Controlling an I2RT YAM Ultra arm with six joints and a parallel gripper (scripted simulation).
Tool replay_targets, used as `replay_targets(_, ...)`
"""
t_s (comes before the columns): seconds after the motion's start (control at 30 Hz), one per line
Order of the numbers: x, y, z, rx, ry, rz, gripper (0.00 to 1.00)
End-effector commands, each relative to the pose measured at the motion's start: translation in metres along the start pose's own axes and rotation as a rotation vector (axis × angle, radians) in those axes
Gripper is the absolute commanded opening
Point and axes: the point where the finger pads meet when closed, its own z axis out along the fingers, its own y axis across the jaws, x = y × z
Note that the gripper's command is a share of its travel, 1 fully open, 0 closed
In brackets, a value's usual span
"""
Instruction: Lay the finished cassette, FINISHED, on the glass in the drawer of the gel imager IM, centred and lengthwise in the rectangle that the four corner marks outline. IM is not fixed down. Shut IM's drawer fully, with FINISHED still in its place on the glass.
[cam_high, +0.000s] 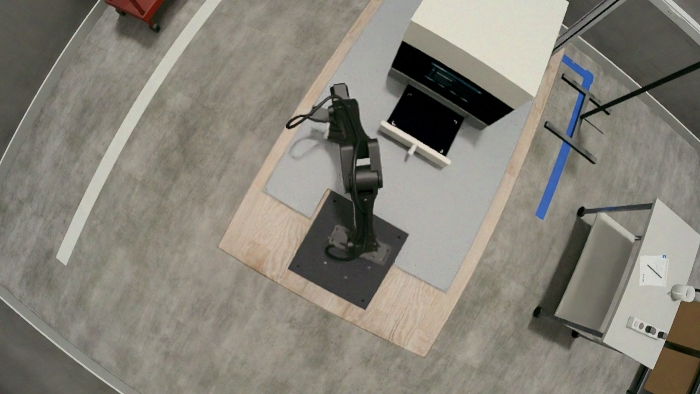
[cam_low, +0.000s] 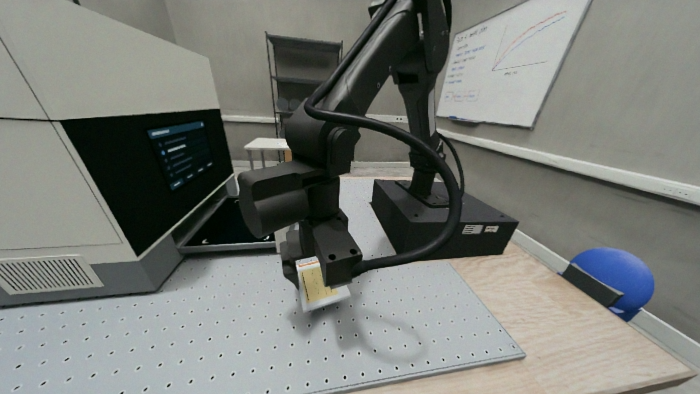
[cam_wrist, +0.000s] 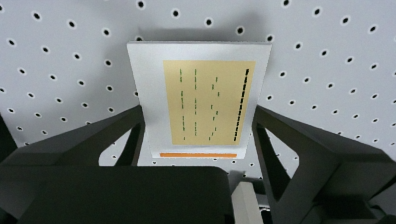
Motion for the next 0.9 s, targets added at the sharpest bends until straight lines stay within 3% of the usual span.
replay_targets(0.0, -0.007, -0.007, -0.023, 0.028, -0.022, 0.001, 0.00)
replay_targets(0.87, -0.007, -0.006, -0.055, 0.028, -0.022, 0.001, 0.00)
